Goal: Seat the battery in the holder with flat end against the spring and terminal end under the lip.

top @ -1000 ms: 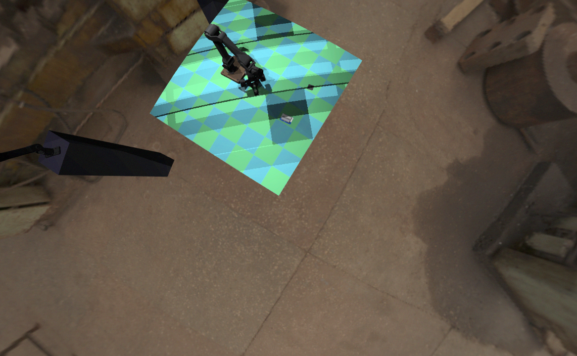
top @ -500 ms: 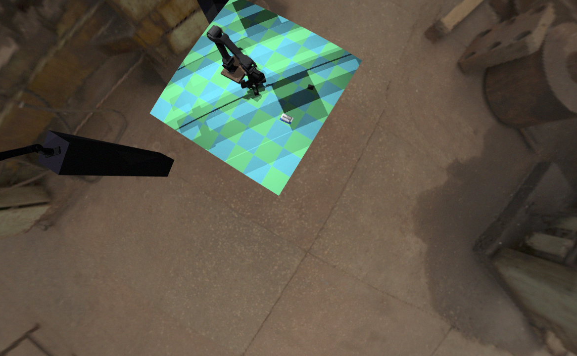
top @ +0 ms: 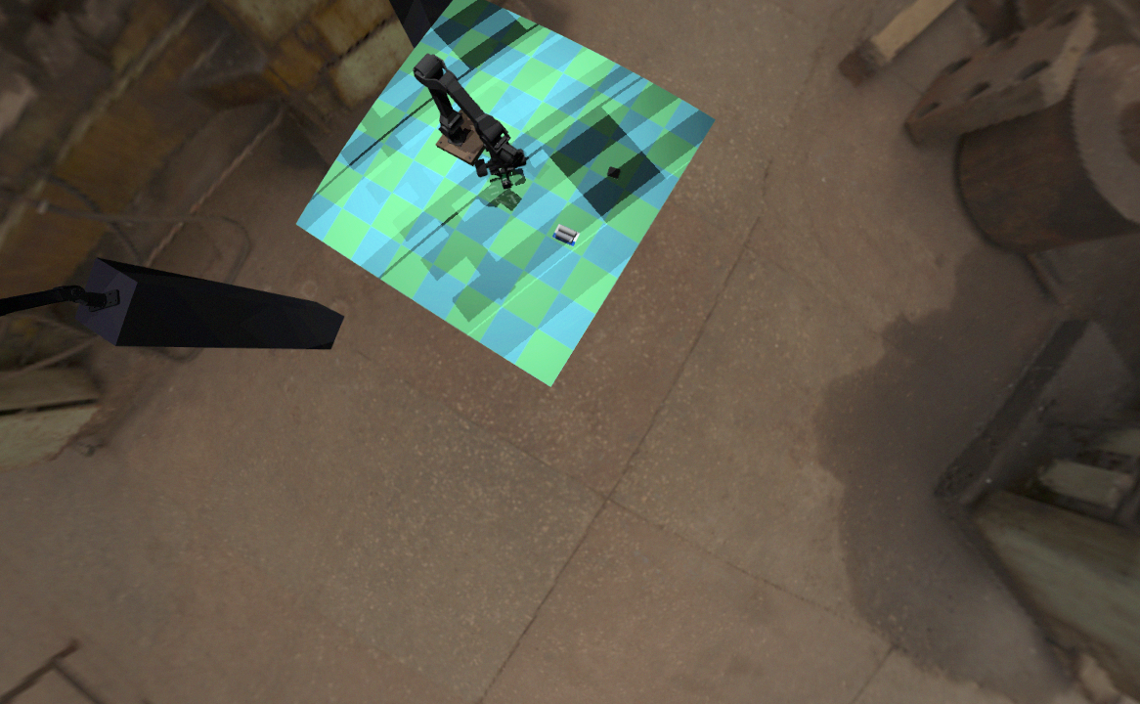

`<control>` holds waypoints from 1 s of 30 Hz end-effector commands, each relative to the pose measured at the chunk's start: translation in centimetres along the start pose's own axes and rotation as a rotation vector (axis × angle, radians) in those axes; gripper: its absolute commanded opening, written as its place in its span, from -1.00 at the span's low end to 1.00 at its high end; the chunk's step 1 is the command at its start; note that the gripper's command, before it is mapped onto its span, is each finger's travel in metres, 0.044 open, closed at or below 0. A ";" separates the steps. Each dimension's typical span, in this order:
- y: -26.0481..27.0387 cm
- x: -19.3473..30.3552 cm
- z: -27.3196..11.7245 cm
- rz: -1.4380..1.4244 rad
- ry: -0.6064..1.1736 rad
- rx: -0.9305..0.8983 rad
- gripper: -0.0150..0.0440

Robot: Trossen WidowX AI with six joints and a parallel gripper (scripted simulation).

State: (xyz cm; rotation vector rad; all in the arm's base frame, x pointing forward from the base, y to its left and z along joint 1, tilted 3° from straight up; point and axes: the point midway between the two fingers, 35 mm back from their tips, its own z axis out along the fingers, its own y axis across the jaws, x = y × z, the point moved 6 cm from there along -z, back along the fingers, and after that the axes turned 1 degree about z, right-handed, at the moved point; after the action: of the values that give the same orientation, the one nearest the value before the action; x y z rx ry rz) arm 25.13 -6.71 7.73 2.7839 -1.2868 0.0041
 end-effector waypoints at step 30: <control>-0.1 1.7 0.2 -0.007 -0.057 -0.005 -0.24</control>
State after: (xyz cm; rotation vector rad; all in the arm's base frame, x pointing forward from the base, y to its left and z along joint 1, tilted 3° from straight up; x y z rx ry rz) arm 26.26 -7.86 7.57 2.8002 -1.2976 -0.0841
